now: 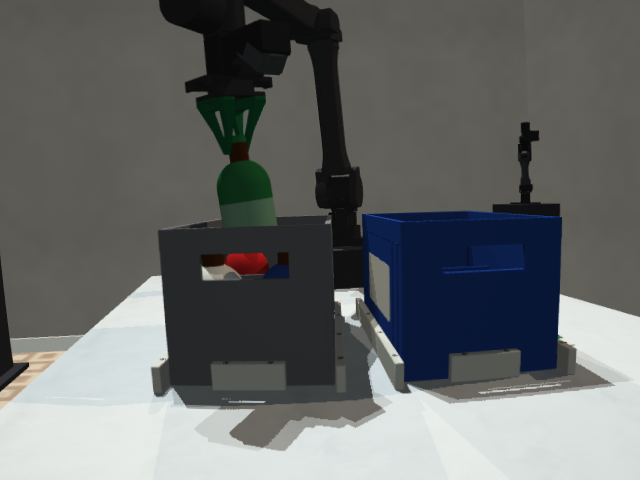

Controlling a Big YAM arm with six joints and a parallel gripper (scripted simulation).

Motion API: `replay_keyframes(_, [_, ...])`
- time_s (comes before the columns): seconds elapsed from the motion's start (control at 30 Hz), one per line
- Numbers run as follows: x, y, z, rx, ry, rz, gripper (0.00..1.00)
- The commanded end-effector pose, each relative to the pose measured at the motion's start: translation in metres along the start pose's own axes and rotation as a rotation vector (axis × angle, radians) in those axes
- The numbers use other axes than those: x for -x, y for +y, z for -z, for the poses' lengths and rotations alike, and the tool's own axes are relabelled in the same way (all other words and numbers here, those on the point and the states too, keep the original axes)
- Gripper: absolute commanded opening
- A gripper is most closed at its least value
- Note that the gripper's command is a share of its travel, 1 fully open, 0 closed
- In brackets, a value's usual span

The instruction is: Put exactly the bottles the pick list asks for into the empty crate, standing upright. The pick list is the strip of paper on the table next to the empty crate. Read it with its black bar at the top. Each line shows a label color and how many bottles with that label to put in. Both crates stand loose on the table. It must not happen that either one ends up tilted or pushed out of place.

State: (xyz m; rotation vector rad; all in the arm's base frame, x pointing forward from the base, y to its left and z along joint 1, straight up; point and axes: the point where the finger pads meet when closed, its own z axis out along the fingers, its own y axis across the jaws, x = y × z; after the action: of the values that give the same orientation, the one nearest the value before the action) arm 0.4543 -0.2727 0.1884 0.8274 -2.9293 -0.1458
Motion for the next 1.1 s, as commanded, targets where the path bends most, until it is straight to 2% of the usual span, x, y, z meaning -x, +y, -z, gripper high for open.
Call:
replay_keyframes(0.0, [0.004,-0.016,0.077,-0.118,-0.064,-0.01,0.0])
replay_keyframes(0.13, [0.005,-0.018,0.096,-0.118,-0.064,-0.01,0.0])
replay_keyframes(0.33, [0.006,-0.02,0.135,-0.118,-0.064,-0.01,0.0])
replay_keyframes(0.4, [0.006,-0.02,0.135,-0.118,-0.064,-0.01,0.0])
replay_keyframes(0.43, [0.006,-0.021,0.149,-0.118,-0.064,-0.01,0.0])
replay_keyframes(1.07, [0.001,-0.011,0.125,-0.118,-0.064,-0.01,0.0])
